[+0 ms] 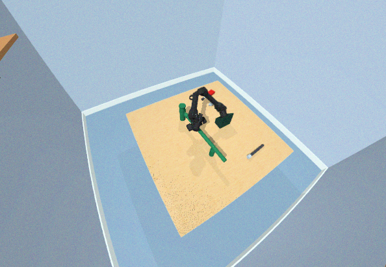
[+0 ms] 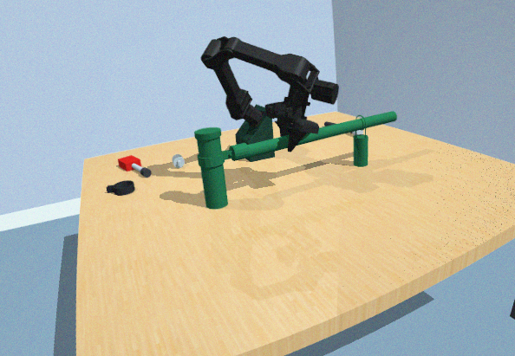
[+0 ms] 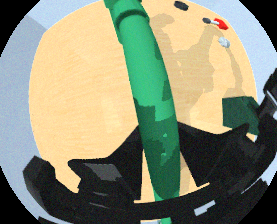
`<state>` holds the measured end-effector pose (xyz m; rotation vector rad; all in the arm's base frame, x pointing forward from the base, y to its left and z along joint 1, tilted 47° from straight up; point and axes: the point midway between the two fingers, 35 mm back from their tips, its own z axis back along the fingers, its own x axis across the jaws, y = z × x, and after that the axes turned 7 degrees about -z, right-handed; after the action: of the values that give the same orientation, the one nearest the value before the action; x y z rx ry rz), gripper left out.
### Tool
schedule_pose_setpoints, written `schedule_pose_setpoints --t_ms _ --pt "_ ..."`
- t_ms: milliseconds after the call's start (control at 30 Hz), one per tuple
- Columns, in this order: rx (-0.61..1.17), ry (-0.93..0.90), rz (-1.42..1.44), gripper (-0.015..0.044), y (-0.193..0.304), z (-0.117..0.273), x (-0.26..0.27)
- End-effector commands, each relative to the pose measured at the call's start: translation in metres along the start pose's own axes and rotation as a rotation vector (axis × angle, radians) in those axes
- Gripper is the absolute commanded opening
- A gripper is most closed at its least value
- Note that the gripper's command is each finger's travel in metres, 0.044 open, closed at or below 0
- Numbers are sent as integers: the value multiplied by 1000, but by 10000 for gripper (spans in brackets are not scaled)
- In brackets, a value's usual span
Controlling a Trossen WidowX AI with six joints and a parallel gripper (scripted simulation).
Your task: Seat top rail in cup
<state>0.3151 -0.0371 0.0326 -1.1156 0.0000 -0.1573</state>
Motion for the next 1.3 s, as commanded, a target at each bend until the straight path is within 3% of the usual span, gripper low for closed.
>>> schedule_pose_setpoints --t_ms 0,1267 --pt "-2 -2 0 0 0 0 0" --pt "-8 -4 4 0 -7 2 4"
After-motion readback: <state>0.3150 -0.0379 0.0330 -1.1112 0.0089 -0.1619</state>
